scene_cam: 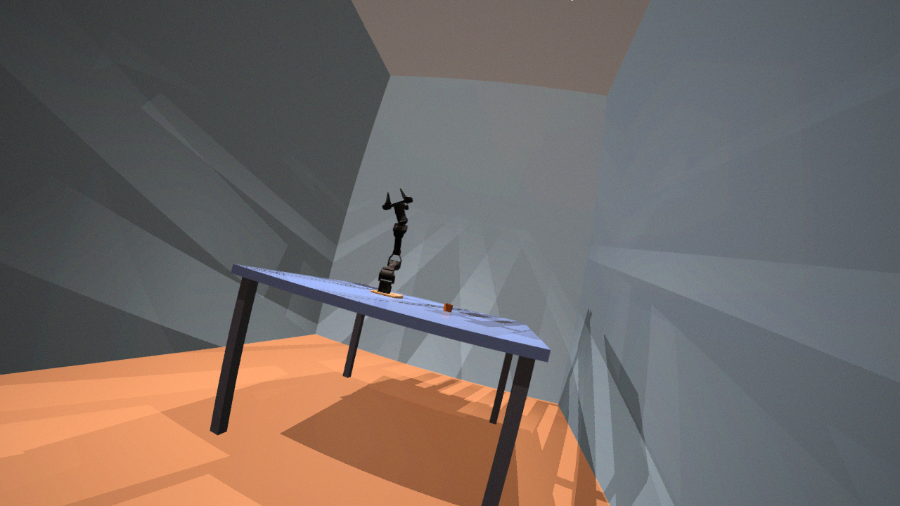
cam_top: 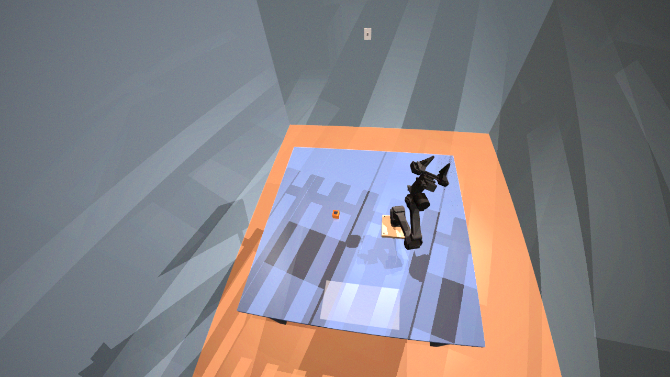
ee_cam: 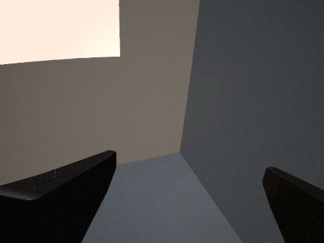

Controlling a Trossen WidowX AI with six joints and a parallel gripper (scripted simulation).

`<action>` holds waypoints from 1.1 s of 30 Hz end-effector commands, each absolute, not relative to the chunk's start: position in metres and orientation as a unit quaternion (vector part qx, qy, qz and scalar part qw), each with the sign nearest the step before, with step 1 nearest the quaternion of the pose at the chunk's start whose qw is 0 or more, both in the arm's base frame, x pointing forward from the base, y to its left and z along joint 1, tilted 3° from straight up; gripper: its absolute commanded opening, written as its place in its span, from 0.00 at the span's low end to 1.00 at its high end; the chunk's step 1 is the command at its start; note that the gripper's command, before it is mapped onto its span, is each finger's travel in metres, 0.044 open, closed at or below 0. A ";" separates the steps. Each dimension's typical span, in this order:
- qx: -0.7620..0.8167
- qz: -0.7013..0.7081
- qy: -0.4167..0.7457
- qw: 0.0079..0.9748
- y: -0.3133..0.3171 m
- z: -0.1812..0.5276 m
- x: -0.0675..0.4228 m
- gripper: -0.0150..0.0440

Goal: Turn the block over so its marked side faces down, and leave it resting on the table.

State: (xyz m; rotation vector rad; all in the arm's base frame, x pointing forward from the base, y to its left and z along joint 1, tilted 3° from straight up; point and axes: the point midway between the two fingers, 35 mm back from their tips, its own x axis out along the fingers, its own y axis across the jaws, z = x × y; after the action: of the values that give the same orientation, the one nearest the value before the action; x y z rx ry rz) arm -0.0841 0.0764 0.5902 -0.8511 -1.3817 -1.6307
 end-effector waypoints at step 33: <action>-0.052 -0.439 0.061 0.895 -0.244 0.449 0.247 1.00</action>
State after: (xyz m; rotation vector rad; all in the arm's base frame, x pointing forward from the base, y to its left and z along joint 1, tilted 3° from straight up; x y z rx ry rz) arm 0.2192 -0.2471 0.4695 -0.1339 0.0354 -0.9895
